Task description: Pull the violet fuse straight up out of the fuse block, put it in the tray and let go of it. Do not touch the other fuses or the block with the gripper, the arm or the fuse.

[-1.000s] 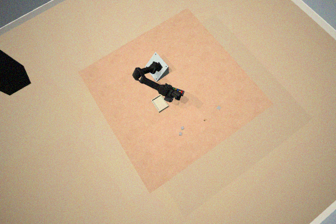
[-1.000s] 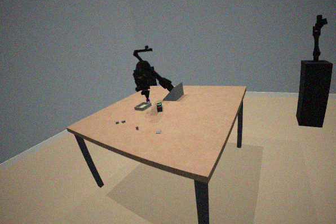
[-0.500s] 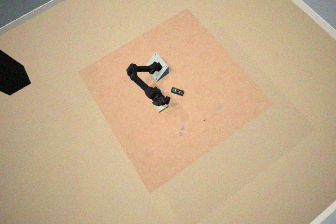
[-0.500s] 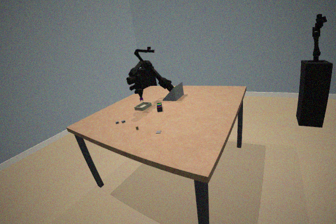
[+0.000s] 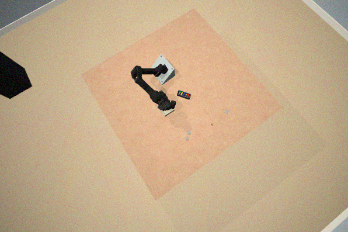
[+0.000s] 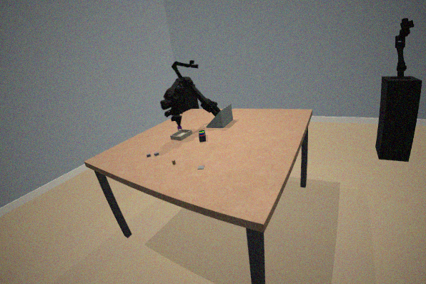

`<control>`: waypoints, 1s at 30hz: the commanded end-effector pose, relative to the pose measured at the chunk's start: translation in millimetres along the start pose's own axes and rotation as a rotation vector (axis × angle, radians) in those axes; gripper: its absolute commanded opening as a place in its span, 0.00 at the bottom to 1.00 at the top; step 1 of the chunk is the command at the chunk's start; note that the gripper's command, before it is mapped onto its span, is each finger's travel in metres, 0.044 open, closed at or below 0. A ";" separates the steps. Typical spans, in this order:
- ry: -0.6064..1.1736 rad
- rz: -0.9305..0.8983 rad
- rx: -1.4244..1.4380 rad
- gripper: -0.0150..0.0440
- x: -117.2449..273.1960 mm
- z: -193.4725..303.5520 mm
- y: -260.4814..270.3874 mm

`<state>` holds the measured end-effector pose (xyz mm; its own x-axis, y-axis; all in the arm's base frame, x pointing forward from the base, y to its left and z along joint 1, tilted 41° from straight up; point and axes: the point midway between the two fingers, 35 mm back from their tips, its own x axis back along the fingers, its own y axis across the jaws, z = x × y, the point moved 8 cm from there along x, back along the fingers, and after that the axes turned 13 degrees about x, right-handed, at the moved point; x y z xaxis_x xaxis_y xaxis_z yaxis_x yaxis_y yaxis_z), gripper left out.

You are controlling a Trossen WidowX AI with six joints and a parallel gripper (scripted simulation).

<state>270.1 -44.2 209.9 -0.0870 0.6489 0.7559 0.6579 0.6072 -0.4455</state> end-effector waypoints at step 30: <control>-0.001 0.001 0.005 0.81 14.8 0.6 -0.2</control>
<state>268.4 -48.0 204.9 -0.0692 0.6498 0.7570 0.6531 0.6031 -0.4580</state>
